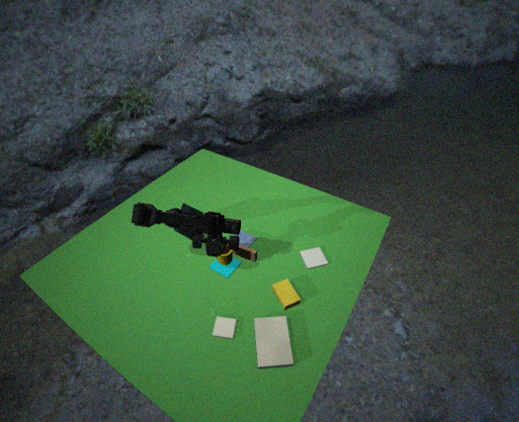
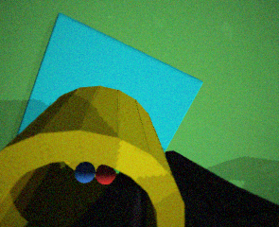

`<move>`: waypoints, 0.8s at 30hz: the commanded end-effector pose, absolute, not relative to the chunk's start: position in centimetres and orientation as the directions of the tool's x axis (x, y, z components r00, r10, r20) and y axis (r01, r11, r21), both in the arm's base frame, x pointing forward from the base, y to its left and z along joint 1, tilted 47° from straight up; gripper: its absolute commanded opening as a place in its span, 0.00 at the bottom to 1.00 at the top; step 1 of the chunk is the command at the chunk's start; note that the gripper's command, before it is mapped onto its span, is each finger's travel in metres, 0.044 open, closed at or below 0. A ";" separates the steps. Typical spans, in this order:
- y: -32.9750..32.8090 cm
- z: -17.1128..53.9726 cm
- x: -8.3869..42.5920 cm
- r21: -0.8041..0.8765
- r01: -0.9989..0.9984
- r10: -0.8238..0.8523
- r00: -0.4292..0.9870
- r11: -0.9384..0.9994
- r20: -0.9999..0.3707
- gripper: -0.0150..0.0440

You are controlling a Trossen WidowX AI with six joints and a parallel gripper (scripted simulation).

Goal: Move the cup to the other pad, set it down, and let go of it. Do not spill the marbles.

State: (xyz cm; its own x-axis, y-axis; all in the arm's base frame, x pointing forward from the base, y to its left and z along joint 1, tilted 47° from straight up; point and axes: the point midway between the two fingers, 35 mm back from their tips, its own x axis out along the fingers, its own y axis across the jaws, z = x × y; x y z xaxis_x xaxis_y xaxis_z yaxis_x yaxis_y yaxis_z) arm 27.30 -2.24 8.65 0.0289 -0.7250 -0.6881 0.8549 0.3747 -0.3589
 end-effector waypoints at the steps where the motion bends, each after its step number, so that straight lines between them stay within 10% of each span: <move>1: -2.6 8.4 27.3 -0.360 0.854 -0.727 0.030 0.376 -0.686 0.25; 24: -4.0 7.2 27.2 -0.360 0.855 -0.727 0.028 0.373 -0.686 0.25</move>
